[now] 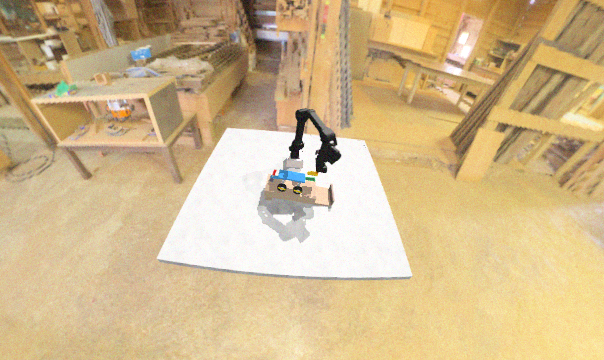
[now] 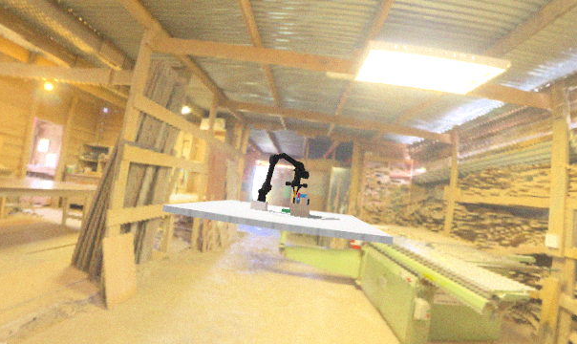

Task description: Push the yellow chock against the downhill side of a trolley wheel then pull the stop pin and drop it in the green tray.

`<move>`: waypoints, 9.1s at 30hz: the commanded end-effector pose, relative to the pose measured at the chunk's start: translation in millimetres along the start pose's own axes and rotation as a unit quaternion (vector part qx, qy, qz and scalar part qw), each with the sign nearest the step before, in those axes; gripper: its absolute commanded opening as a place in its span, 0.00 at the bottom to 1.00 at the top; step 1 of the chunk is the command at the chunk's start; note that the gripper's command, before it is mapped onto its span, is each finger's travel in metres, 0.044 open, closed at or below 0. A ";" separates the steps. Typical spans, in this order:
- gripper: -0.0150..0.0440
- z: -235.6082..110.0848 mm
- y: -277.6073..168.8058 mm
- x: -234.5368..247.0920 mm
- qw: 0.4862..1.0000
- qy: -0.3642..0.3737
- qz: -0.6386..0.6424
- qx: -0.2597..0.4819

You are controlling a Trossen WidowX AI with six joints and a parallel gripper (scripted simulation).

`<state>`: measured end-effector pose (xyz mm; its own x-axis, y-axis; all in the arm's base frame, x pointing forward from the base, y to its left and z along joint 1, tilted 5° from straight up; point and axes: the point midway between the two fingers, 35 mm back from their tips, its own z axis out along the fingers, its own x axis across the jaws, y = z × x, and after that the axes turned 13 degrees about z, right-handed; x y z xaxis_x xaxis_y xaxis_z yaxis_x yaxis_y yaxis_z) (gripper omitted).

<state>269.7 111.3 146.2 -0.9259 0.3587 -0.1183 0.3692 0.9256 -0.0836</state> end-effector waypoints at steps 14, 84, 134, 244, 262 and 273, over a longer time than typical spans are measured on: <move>0.25 29.9 2.6 -5.5 1.000 -0.002 -0.001 0.002; 0.25 66.5 -29.4 -10.5 1.000 -0.002 -0.001 0.003; 0.58 33.7 -35.0 -9.1 1.000 -0.002 -0.001 0.003; 0.58 47.3 -236.0 -99.9 0.995 -0.026 -0.002 0.098; 0.27 47.3 -236.3 -99.6 0.995 -0.027 0.000 0.100; 0.25 40.7 -236.6 -99.1 0.995 -0.026 -0.002 0.098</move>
<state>277.4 -148.6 132.4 -0.9236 0.3467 -0.1637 0.3804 0.8821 -0.2778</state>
